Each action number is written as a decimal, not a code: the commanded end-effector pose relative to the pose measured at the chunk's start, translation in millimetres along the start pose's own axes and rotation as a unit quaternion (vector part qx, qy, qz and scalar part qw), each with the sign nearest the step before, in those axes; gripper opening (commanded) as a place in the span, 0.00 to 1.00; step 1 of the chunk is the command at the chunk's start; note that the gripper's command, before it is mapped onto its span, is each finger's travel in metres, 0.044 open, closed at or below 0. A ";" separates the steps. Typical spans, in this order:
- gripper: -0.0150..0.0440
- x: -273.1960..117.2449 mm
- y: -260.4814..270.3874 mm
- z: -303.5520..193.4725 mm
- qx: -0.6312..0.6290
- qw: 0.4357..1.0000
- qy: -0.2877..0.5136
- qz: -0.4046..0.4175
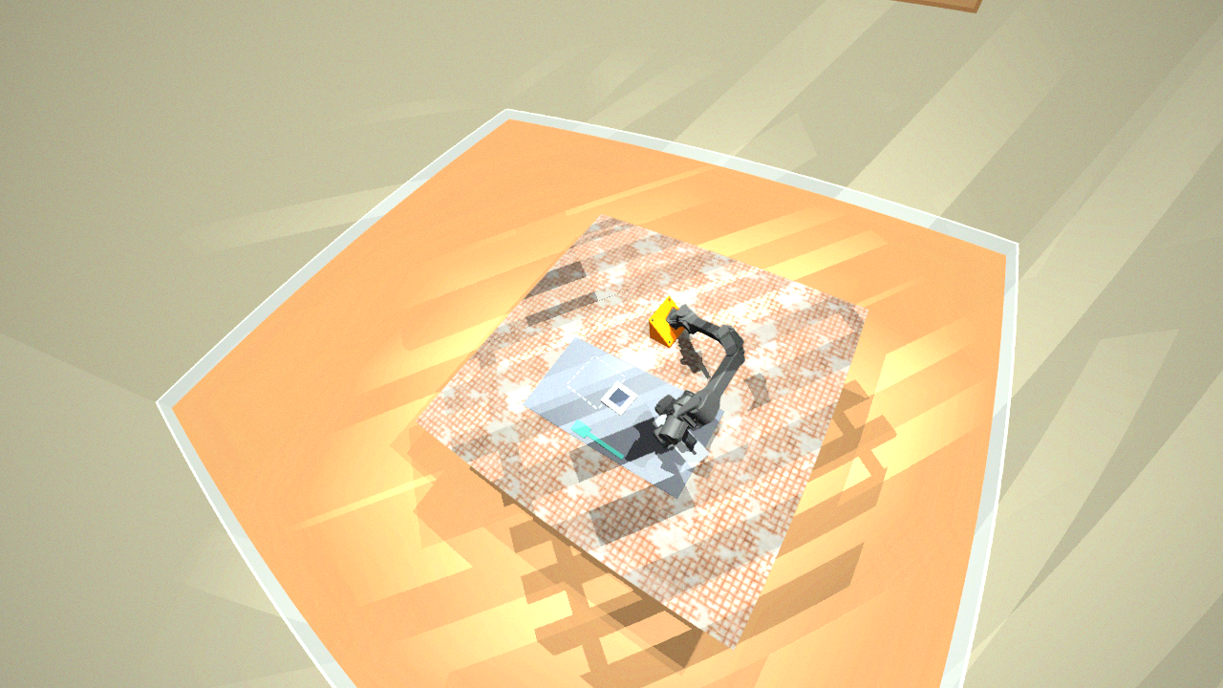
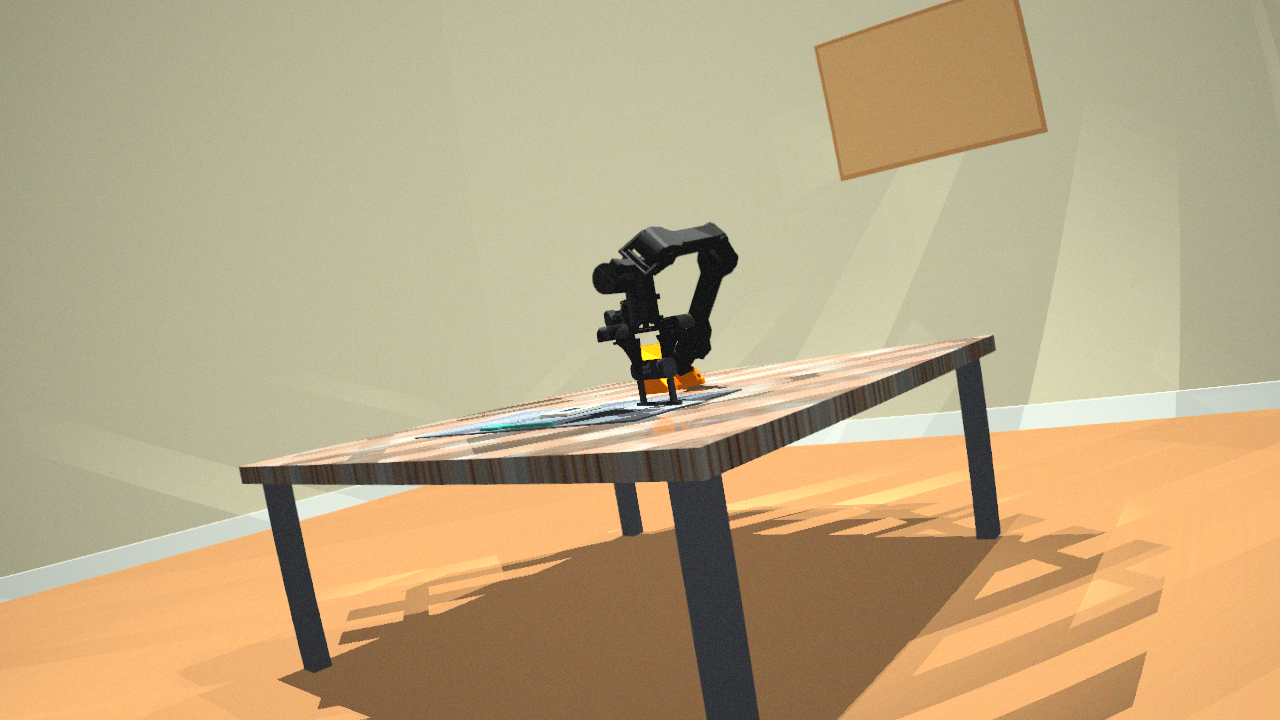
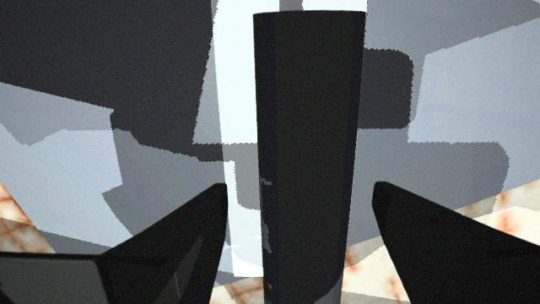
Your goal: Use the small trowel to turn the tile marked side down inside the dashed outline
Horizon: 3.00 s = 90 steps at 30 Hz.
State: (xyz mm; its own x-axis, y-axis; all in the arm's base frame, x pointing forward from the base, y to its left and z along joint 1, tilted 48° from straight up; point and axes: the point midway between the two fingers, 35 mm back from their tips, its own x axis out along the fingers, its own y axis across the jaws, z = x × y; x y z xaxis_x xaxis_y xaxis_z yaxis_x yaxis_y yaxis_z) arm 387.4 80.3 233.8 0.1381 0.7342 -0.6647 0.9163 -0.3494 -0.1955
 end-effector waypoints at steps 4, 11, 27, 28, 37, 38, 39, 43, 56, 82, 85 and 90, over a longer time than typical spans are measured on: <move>0.71 0.5 -0.2 0.3 0.004 1.000 0.000 -0.001; 0.71 -33.6 -1.1 2.0 0.053 0.999 0.008 0.010; 0.76 -49.9 -1.5 6.9 0.023 0.999 0.006 0.035; 0.76 -49.3 -1.9 7.5 0.007 0.999 0.002 0.038; 0.76 -43.1 -6.7 10.2 -0.138 0.988 -0.031 0.062; 0.76 -42.4 -7.3 10.3 -0.154 0.985 -0.035 0.064; 0.76 -41.6 -7.9 10.4 -0.170 0.983 -0.038 0.066; 0.76 -39.0 -10.0 10.8 -0.232 0.968 -0.054 0.075; 0.76 -33.5 -12.6 13.6 -0.428 0.891 -0.108 0.101; 0.76 -26.8 -18.8 18.0 -0.748 0.610 -0.237 0.112; 0.76 -23.4 -25.9 15.7 -0.751 0.601 -0.249 0.113; 0.76 -20.6 -29.6 15.5 -0.784 0.548 -0.270 0.109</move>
State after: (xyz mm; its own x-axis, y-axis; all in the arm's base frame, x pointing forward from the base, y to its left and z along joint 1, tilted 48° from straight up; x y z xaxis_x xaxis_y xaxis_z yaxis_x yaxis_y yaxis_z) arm 354.3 64.9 243.6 0.5483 0.3624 -0.7537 0.2132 0.8108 0.5450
